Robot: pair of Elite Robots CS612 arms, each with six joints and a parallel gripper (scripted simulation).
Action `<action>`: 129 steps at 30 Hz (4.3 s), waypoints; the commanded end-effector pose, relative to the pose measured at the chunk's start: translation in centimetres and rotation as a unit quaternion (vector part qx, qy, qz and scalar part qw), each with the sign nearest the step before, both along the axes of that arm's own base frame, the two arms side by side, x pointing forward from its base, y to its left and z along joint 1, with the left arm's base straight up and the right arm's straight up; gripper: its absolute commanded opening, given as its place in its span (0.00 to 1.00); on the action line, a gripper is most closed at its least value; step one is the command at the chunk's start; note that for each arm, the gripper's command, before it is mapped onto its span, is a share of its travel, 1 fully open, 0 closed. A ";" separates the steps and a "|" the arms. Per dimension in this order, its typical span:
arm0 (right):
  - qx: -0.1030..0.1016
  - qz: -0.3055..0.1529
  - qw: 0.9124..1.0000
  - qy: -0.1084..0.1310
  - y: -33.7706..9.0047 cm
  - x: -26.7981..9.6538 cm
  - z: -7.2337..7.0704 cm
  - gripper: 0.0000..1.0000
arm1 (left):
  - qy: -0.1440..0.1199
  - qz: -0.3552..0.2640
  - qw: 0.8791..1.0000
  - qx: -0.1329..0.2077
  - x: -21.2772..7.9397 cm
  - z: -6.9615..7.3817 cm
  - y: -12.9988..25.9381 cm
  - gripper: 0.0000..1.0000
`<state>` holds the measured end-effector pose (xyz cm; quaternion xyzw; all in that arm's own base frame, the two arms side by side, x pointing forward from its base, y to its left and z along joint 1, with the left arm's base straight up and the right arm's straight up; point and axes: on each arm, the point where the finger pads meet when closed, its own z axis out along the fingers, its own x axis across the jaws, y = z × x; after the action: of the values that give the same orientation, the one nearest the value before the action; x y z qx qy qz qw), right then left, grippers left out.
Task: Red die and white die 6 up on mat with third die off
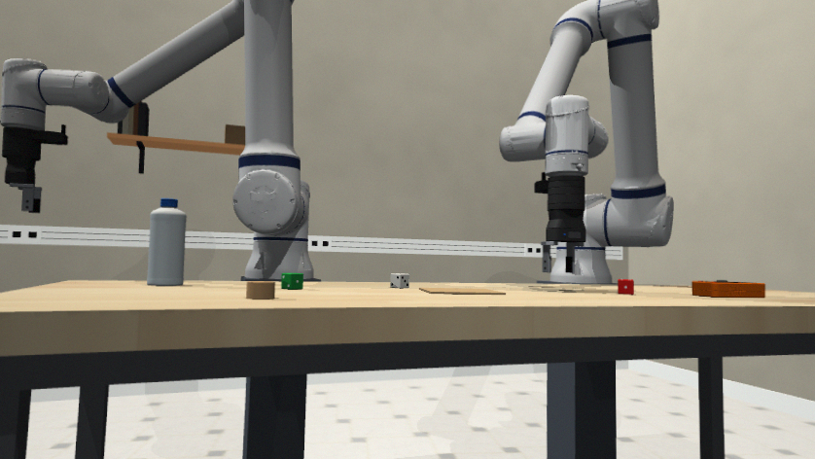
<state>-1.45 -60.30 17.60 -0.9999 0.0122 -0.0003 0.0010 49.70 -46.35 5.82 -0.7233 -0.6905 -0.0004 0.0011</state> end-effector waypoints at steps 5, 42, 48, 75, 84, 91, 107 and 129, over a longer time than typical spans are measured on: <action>-0.001 0.000 1.000 0.000 -0.1 0.0 0.1 1.00 | 0.000 0.000 1.000 -0.001 2.4 0.1 5.0 1.00; -0.001 0.000 1.000 0.000 -0.1 0.0 0.1 1.00 | 0.000 0.000 1.000 -0.001 5.6 0.1 11.8 1.00; -0.001 0.000 1.000 0.000 -0.1 0.0 0.1 1.00 | 0.000 0.000 1.000 -0.001 5.6 0.1 11.8 1.00; -0.001 0.000 1.000 0.000 -0.1 0.0 0.1 1.00 | 0.000 0.000 1.000 -0.001 5.6 0.1 11.8 1.00; -0.001 0.000 1.000 0.000 -0.1 0.0 0.1 1.00 | 0.000 0.000 1.000 -0.001 5.6 1.1 11.8 1.00; -0.001 0.000 1.000 0.000 -0.1 0.0 0.1 1.00 | 0.000 0.000 1.000 -0.001 5.6 5.8 11.8 1.00; -0.001 0.000 1.000 0.000 -0.1 0.0 0.1 1.00 | 0.000 0.000 1.000 -0.001 5.6 10.2 11.8 1.00; -0.001 0.000 1.000 0.000 -0.1 0.0 0.1 1.00 | 0.000 -0.134 0.991 -0.001 6.0 10.0 11.7 1.00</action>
<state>-1.45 -60.30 17.60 -0.9999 0.0122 -0.0003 0.0010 55.52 -34.54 15.79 -0.7821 -0.6231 -0.0006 0.0010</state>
